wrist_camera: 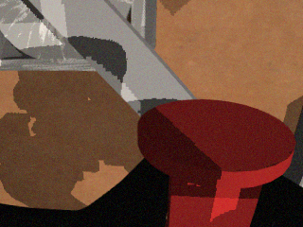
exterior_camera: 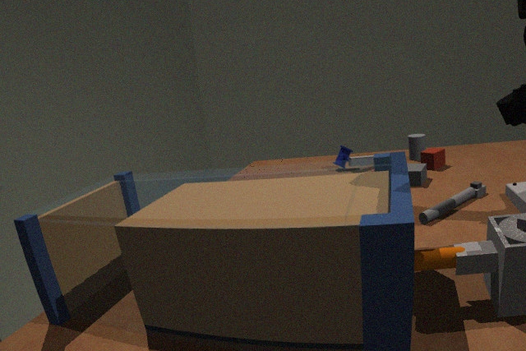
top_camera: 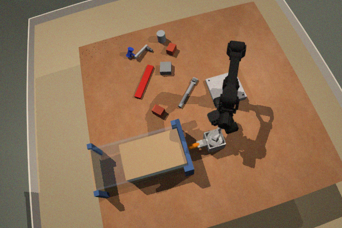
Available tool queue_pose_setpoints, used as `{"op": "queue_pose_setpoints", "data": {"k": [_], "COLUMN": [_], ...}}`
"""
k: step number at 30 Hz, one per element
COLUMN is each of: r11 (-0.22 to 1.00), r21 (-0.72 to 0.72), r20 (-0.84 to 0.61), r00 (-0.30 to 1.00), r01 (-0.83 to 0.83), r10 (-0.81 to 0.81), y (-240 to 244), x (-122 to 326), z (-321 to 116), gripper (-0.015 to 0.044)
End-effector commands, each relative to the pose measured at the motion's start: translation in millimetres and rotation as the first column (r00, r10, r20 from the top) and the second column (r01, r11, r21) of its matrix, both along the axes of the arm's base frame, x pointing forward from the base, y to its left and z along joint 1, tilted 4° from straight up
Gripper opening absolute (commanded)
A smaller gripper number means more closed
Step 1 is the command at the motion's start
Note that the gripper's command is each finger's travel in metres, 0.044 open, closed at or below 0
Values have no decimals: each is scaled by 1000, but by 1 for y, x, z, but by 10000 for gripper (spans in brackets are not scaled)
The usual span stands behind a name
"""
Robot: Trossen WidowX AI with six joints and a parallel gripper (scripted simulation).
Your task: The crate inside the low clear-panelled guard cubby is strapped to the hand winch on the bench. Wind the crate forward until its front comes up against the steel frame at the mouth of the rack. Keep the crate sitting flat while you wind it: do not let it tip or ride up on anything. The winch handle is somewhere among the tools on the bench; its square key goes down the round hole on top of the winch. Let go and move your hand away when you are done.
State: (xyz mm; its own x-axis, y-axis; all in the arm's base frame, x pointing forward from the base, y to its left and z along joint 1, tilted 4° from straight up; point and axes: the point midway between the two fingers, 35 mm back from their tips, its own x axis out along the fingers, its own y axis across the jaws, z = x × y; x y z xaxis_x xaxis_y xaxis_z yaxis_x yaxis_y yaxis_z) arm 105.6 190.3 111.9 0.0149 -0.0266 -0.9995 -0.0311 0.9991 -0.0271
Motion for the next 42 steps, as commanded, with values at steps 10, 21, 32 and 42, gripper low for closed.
{"op": "queue_pose_setpoints", "data": {"k": [10, 21, 32, 42], "r11": [1000, 1000, 1000, 1000], "r21": [-22, -23, -4, -4], "r20": [23, 24, -5, -5], "r00": [1000, 1000, 1000, 1000], "r01": [18, 18, -9, -9], "r10": [-18, -18, 9, 9], "y": [-15, -19, -12, -12], "x": [18, 26, 14, 14], "z": [0, 1, 1, 1], "gripper": [0, 0, 263, 440]}}
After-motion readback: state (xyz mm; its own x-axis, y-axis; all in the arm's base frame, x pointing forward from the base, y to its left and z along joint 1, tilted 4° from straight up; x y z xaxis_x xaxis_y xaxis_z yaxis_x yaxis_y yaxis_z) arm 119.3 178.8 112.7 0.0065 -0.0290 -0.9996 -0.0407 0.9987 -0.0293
